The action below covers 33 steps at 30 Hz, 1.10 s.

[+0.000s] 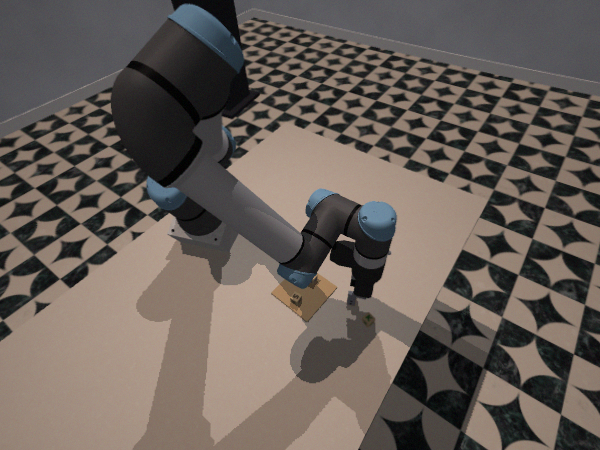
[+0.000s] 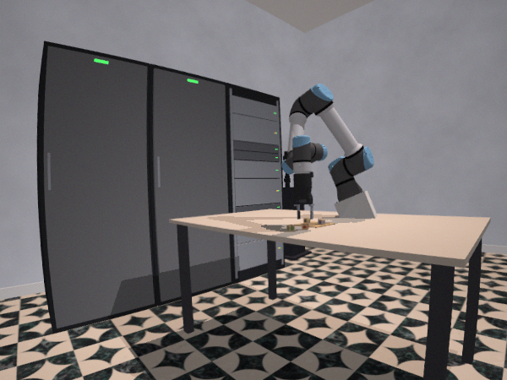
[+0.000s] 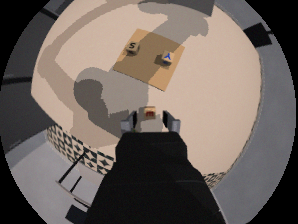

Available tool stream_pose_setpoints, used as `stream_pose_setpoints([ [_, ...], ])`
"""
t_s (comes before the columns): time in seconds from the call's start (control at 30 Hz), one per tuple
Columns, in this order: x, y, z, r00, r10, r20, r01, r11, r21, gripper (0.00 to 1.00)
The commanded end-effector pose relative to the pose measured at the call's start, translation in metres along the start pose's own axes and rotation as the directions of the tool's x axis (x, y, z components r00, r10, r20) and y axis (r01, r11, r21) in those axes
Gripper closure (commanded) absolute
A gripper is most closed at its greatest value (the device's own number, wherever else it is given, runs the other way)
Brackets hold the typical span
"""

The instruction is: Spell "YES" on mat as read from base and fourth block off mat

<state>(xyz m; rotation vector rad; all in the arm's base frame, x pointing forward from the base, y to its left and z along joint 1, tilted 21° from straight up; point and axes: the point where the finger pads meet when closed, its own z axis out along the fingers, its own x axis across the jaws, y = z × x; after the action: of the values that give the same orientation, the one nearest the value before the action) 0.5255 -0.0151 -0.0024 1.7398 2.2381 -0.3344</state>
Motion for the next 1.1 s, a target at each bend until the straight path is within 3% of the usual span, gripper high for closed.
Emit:
stream_pose_setpoints([
  [0.0,0.0004,-0.0011,0.0077,1.0,0.0,-0.002,0.0,1.0,0.002,0.0],
  [1.07,0.0004,-0.0001,0.011,1.0,-0.001,-0.001,0.001,1.0,0.0,0.0],
])
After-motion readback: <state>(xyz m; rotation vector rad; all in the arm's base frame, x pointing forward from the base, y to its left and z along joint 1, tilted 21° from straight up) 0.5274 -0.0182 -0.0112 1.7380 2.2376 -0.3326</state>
